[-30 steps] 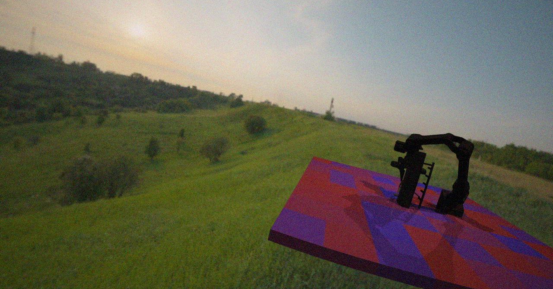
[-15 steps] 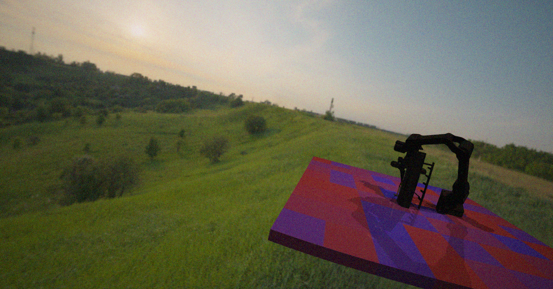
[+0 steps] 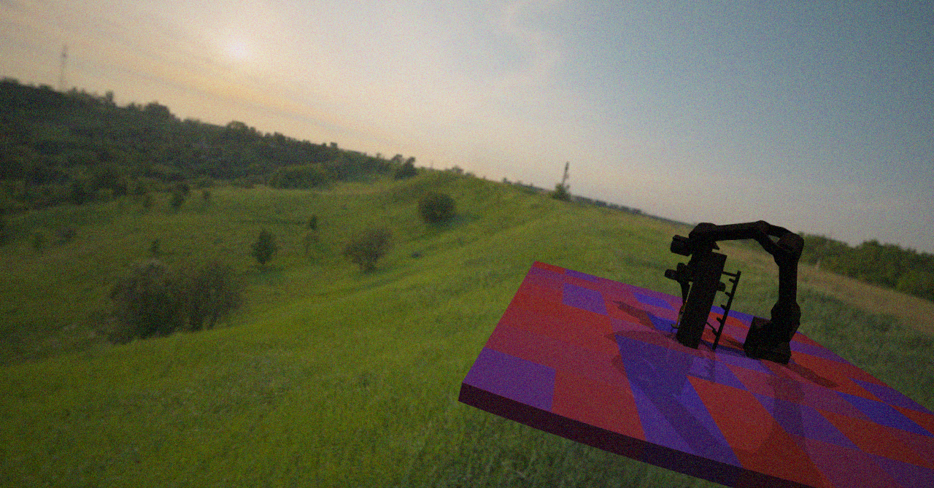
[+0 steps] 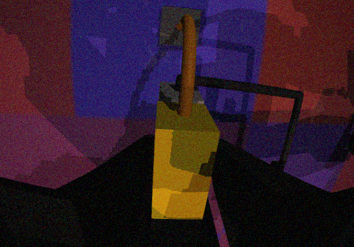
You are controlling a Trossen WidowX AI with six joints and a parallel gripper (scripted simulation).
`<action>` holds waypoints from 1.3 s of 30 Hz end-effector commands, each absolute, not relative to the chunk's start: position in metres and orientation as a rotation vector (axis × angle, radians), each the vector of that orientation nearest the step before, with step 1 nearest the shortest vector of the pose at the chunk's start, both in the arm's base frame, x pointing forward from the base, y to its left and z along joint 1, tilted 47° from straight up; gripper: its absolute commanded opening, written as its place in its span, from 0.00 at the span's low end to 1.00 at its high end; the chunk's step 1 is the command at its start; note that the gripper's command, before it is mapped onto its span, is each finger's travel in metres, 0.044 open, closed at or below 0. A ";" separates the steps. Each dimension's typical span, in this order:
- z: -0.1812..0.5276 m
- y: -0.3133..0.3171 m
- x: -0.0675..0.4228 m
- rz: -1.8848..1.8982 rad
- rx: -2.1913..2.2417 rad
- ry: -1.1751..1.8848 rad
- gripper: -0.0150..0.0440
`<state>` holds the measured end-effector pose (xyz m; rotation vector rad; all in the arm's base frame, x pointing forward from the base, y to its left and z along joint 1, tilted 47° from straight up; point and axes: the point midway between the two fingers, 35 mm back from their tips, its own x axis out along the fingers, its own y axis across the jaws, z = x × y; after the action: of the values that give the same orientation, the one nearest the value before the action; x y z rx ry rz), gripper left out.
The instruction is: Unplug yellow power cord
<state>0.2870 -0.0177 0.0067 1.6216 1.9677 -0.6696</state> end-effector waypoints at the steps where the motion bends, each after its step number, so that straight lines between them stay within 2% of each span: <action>1: -0.008 -0.040 0.291 -0.707 1.604 1.921 0.25; 17: -0.023 -0.061 0.291 -0.708 1.604 1.920 0.25; 33: -0.027 -0.063 0.292 -0.707 1.606 1.921 0.97; 34: -0.032 -0.070 0.293 -0.708 1.605 1.920 1.00; 39: -0.055 -0.102 0.296 -0.708 1.604 1.919 1.00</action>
<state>0.2967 -0.0868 -0.0453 1.6003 1.9184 -0.7044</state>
